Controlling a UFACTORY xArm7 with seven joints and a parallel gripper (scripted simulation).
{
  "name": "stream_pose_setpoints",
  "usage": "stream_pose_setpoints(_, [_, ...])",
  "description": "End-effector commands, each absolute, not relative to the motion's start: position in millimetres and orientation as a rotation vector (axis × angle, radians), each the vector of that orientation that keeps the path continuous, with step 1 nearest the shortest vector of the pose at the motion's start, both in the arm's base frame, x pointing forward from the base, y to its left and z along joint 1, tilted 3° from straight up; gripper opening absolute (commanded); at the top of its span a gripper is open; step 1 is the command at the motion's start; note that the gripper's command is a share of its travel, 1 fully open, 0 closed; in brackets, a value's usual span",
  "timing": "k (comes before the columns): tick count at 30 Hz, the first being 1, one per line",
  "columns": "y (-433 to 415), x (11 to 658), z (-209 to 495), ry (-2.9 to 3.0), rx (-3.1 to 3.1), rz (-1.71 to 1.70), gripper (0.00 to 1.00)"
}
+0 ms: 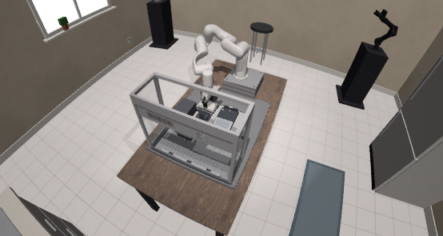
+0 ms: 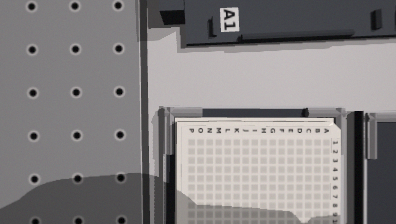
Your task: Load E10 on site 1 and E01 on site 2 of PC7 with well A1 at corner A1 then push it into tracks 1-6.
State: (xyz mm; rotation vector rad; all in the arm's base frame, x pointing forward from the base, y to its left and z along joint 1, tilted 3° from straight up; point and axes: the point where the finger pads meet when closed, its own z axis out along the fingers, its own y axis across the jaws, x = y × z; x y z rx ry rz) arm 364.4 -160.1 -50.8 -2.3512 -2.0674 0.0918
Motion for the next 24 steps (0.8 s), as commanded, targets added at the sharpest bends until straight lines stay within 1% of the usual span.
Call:
stream_pose_setpoints(1, [-160.2,365.5,-49.7,-2.07,-2.353,0.09,1.0])
stream_pose_setpoints(24, [-160.6,364.8,-63.1,-2.07,-2.353,0.09,1.0])
